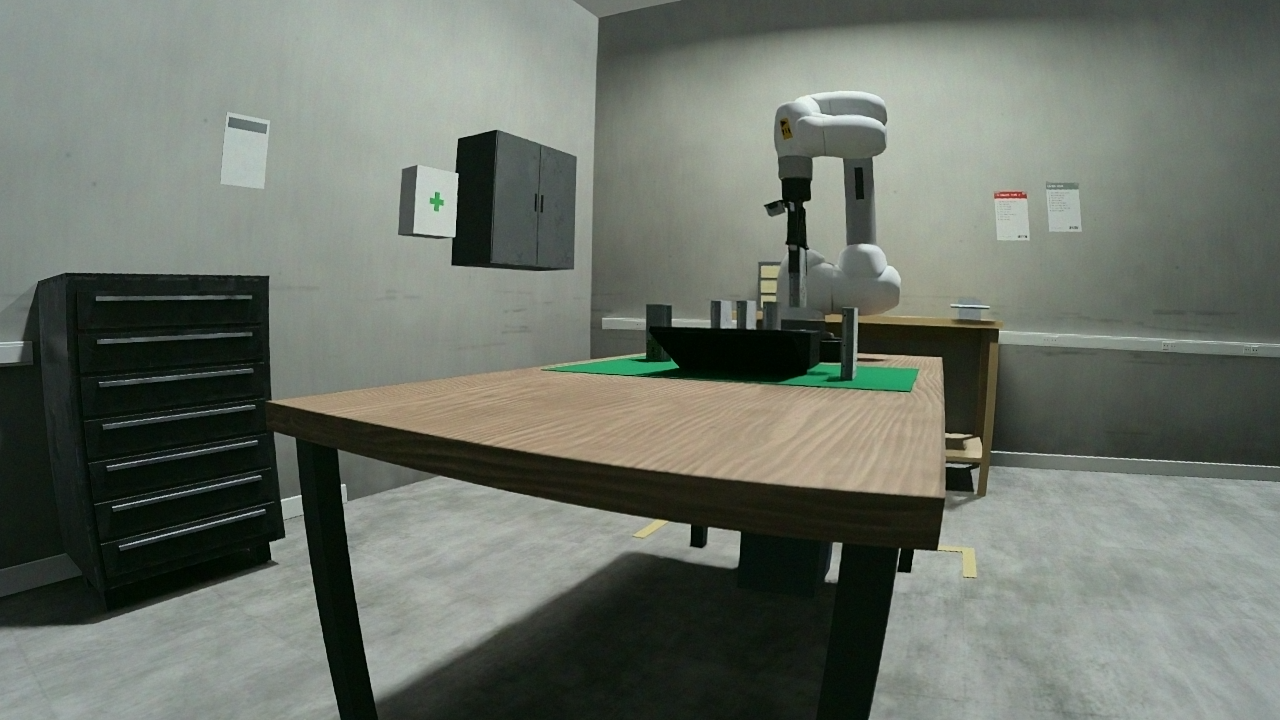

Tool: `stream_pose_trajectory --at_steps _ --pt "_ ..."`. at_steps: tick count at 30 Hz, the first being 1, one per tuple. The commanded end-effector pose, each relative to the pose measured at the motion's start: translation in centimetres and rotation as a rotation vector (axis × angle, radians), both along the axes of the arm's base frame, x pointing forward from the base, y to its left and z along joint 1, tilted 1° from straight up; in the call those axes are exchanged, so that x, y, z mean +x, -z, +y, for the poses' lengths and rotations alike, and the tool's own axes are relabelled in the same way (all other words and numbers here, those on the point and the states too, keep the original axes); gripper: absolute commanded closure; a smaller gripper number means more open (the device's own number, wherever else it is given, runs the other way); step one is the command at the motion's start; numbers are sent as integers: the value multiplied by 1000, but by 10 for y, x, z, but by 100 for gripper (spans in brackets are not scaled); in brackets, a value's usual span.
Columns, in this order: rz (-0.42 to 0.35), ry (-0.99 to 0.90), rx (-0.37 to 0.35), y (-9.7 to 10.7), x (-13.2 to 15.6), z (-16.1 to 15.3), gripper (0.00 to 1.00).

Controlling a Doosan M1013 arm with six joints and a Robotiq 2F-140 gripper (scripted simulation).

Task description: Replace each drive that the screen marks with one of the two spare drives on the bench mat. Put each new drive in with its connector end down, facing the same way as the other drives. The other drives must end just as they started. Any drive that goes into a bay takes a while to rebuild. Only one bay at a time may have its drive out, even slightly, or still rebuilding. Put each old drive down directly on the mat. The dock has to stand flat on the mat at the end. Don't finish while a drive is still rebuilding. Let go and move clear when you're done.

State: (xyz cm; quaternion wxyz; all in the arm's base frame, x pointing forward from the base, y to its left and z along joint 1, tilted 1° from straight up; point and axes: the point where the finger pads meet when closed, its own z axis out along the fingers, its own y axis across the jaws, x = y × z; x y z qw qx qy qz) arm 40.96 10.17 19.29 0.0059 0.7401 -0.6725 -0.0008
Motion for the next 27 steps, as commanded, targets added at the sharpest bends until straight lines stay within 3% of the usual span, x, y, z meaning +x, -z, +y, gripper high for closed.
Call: stream_pose_trajectory --at_steps 1,10,27 --pt "-1 0 1 -9 0 0 90" --pt "-1 0 1 -27 1 0 90" --pt "-1 0 1 -36 1 0 90"
